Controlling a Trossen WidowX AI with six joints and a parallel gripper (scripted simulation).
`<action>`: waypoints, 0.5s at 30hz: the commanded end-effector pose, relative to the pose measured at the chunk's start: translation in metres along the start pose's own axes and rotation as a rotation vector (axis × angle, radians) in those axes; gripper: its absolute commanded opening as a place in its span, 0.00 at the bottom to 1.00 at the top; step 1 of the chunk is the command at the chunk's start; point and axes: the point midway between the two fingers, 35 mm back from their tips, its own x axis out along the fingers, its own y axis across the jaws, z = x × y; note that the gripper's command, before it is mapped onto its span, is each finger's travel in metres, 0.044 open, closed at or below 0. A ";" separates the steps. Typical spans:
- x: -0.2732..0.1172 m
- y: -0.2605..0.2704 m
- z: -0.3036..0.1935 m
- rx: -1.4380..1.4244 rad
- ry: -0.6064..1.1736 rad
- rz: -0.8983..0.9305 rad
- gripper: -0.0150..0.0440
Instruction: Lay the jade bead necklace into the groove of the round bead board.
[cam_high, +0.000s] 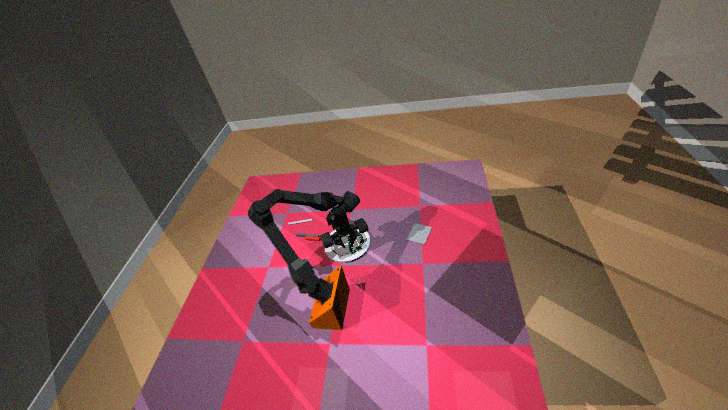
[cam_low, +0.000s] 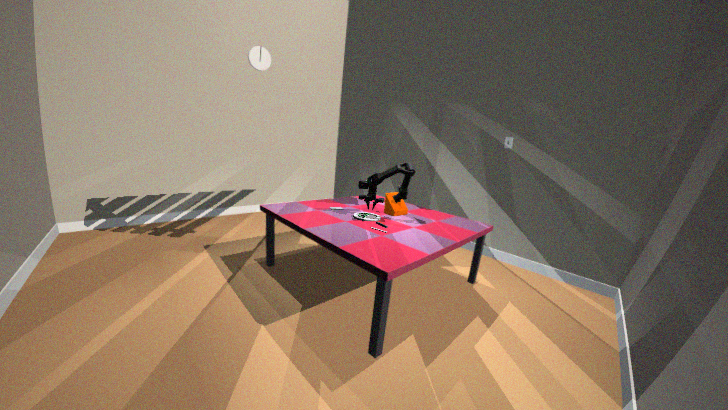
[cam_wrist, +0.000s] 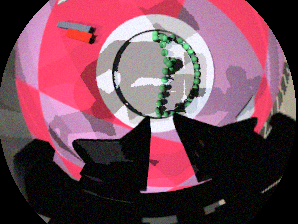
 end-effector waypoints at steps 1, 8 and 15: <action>-0.001 0.000 0.000 0.002 -0.002 -0.001 0.46; 0.007 0.000 0.000 0.002 -0.001 0.000 0.46; 0.019 0.000 0.000 0.003 0.000 0.003 0.46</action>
